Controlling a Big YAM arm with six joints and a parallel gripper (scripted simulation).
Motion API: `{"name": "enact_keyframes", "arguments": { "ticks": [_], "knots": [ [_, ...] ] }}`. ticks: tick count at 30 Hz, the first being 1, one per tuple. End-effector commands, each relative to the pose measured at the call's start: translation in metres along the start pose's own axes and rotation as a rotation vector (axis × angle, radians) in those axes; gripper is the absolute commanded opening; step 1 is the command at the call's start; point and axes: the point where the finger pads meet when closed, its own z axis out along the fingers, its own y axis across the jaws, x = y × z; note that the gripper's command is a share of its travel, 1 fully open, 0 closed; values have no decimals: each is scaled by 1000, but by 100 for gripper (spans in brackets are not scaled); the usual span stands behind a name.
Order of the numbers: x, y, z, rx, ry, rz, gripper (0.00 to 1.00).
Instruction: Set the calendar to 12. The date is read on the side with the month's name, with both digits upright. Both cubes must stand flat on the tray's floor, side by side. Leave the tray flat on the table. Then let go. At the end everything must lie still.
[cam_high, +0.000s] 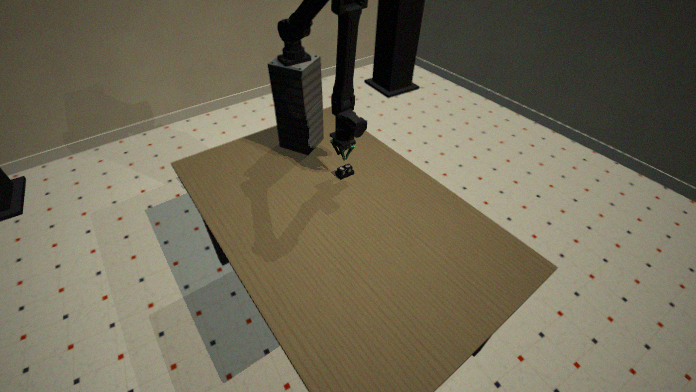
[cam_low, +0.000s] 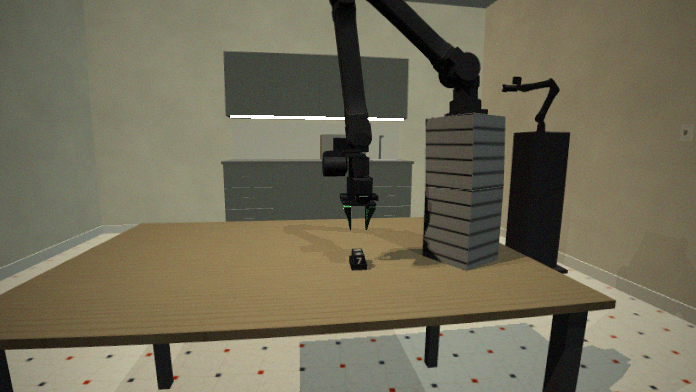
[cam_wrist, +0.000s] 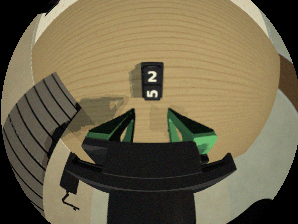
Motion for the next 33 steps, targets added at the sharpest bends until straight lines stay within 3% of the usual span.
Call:
{"name": "enact_keyframes", "arguments": {
  "ticks": [1, 20, 33],
  "knots": [
    [3, -10, -5, 26, -7, 6, 44],
    [3, -10, -4, 25, -7, 6, 44],
    [4, -4, 7, 11, -6, 2, 44]
  ]
}}
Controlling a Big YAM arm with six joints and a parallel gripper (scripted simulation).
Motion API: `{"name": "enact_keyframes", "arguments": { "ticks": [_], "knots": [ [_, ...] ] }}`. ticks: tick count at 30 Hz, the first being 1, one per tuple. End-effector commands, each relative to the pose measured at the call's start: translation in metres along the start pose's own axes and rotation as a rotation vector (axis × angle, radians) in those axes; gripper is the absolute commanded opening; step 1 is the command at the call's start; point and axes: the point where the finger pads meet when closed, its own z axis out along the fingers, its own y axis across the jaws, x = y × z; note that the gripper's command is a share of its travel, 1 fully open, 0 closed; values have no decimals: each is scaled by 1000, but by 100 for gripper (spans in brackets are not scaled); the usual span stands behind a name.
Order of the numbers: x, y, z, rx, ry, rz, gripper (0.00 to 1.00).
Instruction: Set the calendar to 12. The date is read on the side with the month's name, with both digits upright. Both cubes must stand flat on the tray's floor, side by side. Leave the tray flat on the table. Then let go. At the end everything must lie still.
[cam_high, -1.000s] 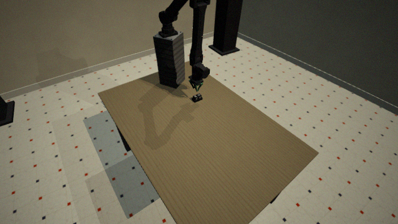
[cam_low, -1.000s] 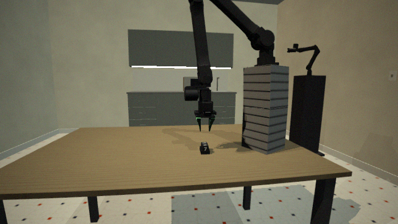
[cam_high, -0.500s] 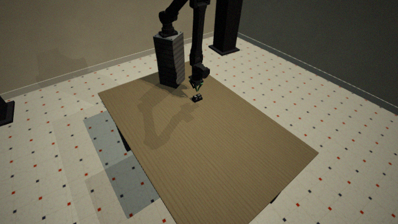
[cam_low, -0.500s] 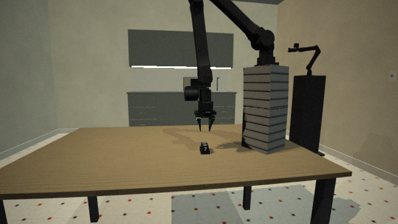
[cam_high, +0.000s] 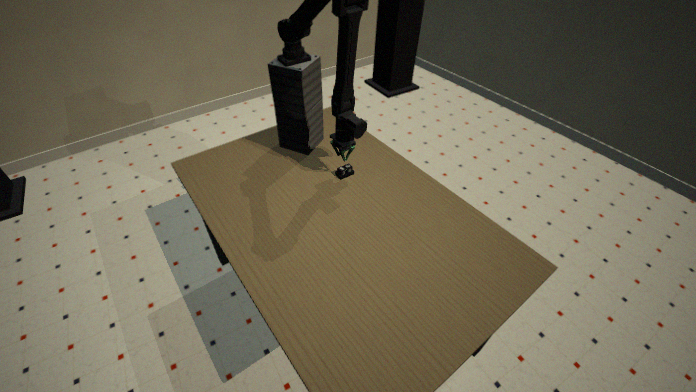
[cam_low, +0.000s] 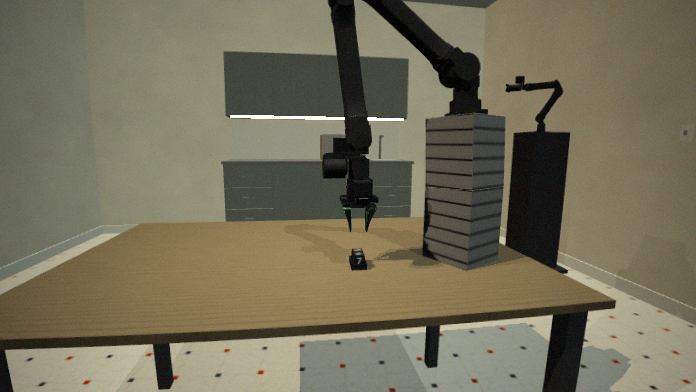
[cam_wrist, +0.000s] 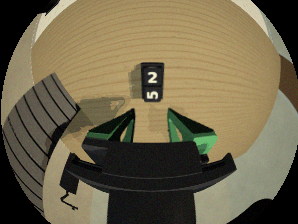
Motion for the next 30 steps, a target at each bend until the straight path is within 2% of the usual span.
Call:
{"name": "enact_keyframes", "arguments": {
  "ticks": [1, 3, 17, 18, 19, 30],
  "knots": [
    [4, -11, -4, 29, -7, 6, 44],
    [4, -4, 5, 12, -6, 4, 44],
    [4, -4, 22, 12, -6, 3, 44],
    [4, -13, 18, 30, -7, 6, 44],
    [4, -4, 25, 12, -6, 4, 44],
    [5, -4, 41, 12, -6, 4, 44]
  ]
}}
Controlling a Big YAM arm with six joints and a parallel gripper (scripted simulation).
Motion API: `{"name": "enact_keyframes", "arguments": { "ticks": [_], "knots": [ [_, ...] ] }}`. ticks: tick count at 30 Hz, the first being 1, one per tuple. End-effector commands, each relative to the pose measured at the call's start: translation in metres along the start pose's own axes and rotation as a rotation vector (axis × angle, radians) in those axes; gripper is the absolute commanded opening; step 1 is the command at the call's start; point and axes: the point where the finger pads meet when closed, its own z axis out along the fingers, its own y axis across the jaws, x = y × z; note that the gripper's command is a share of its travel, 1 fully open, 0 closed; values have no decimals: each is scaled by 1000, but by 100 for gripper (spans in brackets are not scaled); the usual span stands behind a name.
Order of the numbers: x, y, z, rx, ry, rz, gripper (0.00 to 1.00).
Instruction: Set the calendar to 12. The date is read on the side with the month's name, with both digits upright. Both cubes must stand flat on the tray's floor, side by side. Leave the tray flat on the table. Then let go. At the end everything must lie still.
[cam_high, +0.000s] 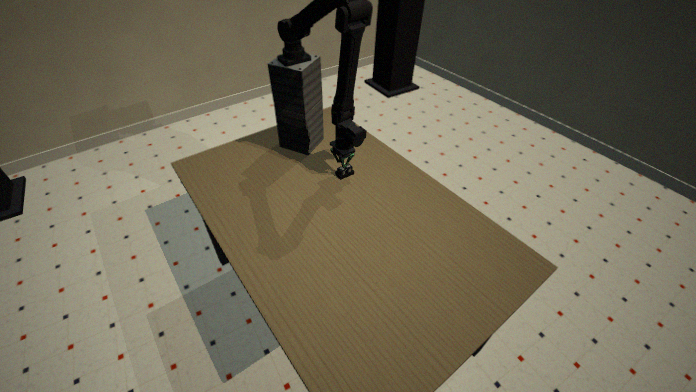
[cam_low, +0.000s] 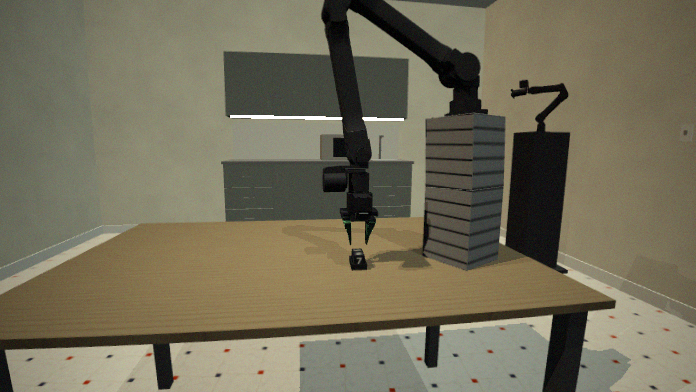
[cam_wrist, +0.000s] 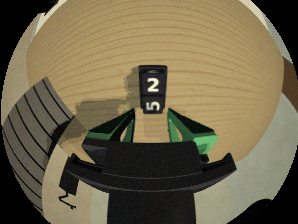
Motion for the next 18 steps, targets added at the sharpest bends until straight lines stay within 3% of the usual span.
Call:
{"name": "enact_keyframes", "arguments": {
  "ticks": [1, 4, 5, 8, 12, 18],
  "knots": [
    [4, -4, 5, 13, -6, 6, 44],
    [5, -4, 6, 13, -6, 6, 44],
    [4, -22, -5, 49, -9, 8, 44],
    [5, -4, 9, 12, -6, 6, 44],
    [5, 1, 11, 3, -5, 5, 44],
    [5, -8, 9, 21, -6, 7, 44]
  ]
}}
